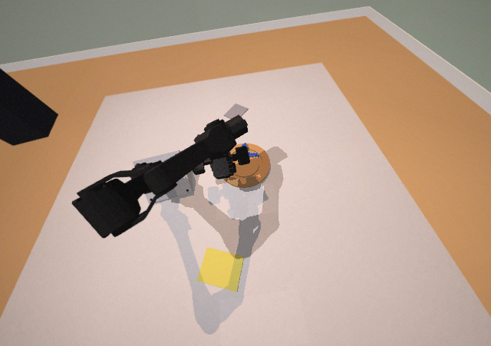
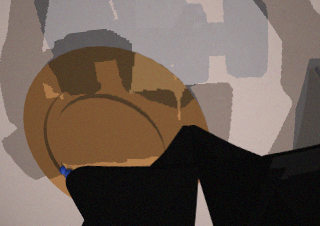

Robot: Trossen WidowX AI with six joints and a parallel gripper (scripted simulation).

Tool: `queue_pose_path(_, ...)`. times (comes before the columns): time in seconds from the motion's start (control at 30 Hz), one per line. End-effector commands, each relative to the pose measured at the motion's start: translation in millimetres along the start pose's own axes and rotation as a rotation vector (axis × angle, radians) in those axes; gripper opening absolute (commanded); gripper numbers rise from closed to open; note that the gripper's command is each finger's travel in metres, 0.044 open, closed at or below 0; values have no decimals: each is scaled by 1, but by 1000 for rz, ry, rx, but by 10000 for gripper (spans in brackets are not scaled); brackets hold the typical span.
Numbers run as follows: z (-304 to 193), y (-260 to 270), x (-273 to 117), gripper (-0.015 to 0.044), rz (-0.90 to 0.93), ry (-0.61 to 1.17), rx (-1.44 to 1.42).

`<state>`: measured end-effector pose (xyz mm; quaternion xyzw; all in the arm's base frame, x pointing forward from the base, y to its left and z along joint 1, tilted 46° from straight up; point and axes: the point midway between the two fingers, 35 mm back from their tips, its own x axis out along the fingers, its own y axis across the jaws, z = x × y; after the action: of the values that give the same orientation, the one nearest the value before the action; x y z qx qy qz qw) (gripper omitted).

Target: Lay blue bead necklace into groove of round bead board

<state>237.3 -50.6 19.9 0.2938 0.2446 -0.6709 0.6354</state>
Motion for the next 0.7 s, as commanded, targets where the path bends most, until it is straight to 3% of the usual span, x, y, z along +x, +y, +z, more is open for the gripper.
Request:
queue_pose_path(0.0,1,-2,8,0,-3,-5,-4)
queue_pose_path(0.4,2,-2,19,0,-3,-6,-3)
queue_pose_path(0.67,1,-1,16,210,1,0,3)
